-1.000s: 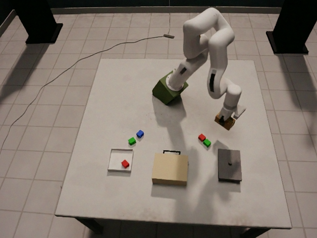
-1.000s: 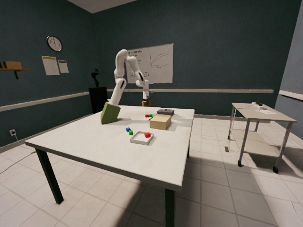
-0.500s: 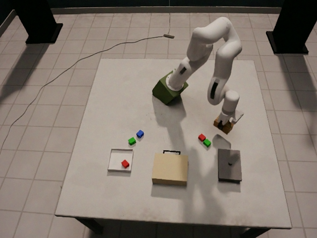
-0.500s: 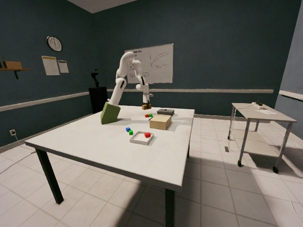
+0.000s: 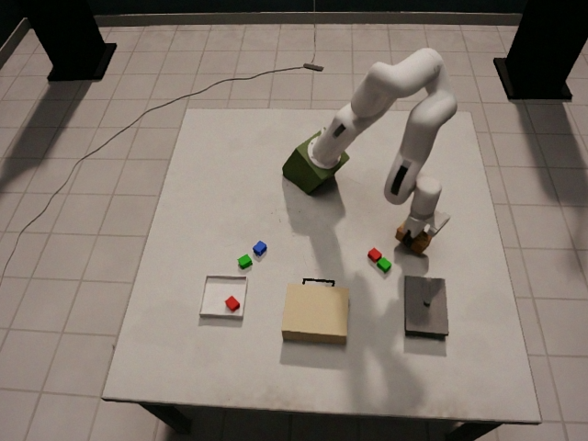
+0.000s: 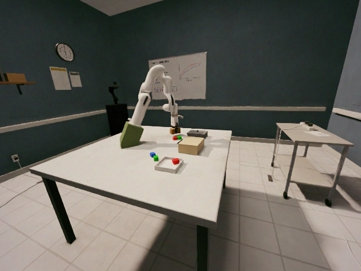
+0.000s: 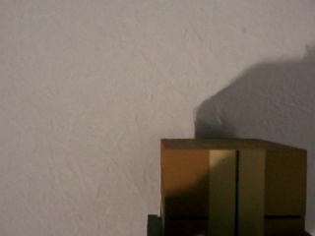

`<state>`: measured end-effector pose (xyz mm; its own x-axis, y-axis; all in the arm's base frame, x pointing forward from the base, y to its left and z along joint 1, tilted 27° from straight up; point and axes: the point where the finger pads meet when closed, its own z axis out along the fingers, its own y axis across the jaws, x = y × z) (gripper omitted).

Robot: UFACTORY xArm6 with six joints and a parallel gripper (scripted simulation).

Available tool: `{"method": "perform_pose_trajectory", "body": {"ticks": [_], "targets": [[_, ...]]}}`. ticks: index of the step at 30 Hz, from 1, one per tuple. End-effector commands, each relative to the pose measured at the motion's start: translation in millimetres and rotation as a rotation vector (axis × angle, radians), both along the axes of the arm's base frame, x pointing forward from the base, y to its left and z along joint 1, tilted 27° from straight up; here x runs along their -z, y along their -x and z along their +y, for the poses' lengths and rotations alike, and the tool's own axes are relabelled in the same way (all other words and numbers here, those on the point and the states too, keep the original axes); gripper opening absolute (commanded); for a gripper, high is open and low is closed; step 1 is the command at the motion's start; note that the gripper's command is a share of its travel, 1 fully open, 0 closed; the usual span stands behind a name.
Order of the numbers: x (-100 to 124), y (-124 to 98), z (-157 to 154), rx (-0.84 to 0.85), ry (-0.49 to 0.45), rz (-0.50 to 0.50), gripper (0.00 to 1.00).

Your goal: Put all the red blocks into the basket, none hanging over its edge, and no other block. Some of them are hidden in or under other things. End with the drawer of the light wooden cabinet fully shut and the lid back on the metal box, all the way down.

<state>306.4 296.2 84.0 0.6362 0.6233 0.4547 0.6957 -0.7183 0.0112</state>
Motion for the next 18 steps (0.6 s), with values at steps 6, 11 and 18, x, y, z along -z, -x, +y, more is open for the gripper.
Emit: {"method": "perform_pose_trajectory", "body": {"ticks": [6, 11, 18], "targets": [[6.4, -4.0, 3.7, 0.005, 0.003, -0.011, 0.62], [9.5, -5.0, 4.6, 0.005, 0.003, -0.011, 0.62], [13.1, -6.5, 5.9, 0.005, 0.003, -0.011, 0.62]]}}
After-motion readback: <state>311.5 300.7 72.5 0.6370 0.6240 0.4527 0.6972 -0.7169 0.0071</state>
